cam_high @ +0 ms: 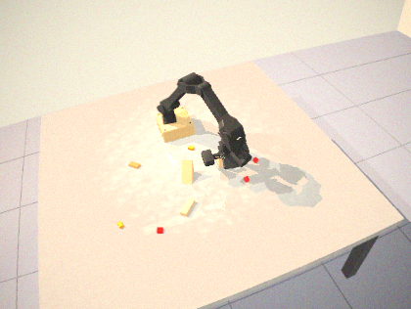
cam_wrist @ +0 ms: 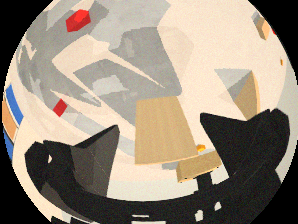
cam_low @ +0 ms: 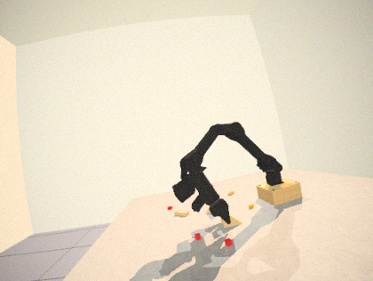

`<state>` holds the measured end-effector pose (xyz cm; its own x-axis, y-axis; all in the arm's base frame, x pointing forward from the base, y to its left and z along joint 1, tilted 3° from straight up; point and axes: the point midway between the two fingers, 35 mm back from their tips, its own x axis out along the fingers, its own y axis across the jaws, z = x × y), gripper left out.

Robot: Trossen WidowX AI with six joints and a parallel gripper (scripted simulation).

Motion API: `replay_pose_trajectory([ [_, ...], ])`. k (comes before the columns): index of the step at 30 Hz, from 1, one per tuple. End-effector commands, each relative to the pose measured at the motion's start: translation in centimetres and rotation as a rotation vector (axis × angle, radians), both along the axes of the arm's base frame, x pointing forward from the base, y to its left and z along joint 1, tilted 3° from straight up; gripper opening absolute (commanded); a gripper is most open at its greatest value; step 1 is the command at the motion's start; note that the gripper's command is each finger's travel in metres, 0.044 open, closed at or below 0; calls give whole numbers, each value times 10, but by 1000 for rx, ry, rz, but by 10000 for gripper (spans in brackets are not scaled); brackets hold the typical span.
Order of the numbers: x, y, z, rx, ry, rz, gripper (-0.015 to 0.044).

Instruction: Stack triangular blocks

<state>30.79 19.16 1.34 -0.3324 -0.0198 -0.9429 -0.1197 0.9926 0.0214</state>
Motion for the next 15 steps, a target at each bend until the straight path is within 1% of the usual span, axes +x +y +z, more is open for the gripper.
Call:
replay_pose_trajectory([
  [1,-5,-1,-8,-4,17,-5,440],
  [7,-9,-1,-15,-8,22,-4,440],
  [15,-9,-1,-15,-8,22,-4,230],
])
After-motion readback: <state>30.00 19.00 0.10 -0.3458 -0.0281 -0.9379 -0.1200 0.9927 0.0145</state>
